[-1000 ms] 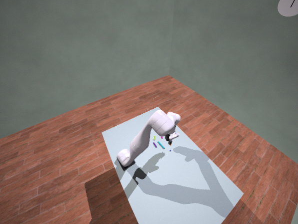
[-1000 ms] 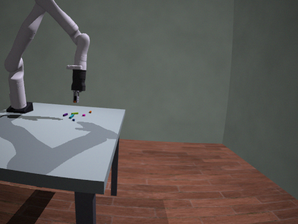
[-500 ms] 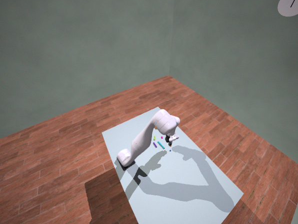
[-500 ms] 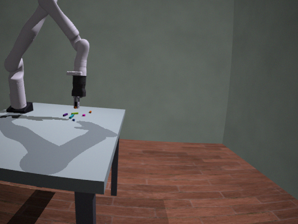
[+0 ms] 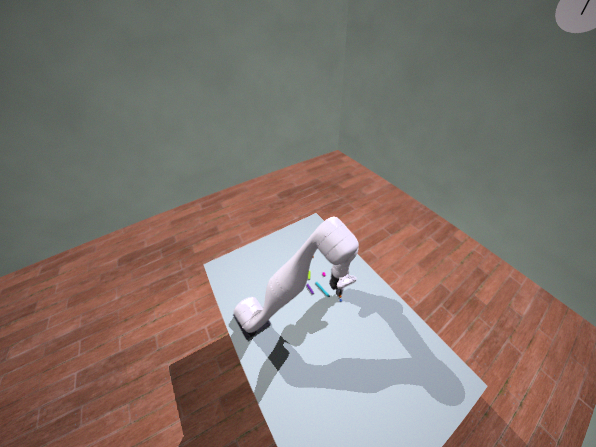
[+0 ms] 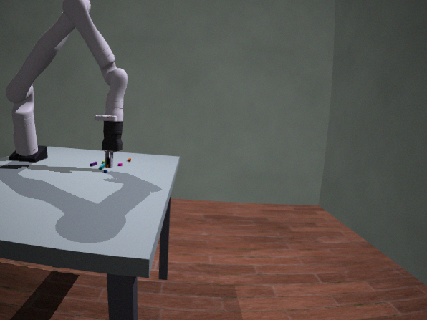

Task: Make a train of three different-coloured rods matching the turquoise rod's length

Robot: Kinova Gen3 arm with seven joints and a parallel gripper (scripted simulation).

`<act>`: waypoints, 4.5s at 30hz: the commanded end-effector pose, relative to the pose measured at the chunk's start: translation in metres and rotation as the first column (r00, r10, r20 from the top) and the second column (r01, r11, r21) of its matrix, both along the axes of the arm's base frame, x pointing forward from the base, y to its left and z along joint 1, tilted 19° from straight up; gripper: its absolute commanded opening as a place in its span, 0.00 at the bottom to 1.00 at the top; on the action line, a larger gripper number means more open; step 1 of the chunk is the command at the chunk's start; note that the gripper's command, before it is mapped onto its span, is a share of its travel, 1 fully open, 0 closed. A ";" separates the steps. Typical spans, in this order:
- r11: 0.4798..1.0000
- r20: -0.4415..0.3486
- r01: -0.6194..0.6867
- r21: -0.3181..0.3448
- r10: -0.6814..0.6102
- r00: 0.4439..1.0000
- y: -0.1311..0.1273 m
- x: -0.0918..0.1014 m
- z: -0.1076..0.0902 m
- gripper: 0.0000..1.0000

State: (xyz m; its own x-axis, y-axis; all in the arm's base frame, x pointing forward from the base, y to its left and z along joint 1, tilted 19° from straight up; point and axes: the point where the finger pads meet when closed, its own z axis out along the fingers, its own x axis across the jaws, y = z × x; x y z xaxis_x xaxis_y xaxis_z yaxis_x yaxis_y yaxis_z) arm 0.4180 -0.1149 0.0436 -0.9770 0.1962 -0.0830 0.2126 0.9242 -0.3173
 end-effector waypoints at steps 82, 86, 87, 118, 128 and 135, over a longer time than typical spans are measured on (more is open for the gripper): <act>1.000 -0.006 0.000 -0.001 0.000 1.000 -0.002 -0.001 -0.006 0.24; 1.000 -0.006 0.000 -0.001 0.000 1.000 -0.002 -0.001 -0.007 0.24; 1.000 -0.006 0.000 -0.001 0.000 1.000 -0.003 -0.001 -0.008 0.24; 1.000 -0.006 0.000 -0.001 0.000 1.000 -0.006 -0.001 -0.016 0.24; 1.000 -0.006 0.000 -0.001 0.000 1.000 -0.006 -0.001 -0.016 0.24; 1.000 -0.006 0.000 -0.001 0.000 1.000 -0.006 -0.001 -0.016 0.24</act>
State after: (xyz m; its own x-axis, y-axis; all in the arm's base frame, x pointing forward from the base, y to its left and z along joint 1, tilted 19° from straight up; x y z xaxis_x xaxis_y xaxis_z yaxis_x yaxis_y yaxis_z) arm 0.4168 -0.1208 0.0266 -0.9775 0.1968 -0.0758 0.2107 0.9238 -0.3195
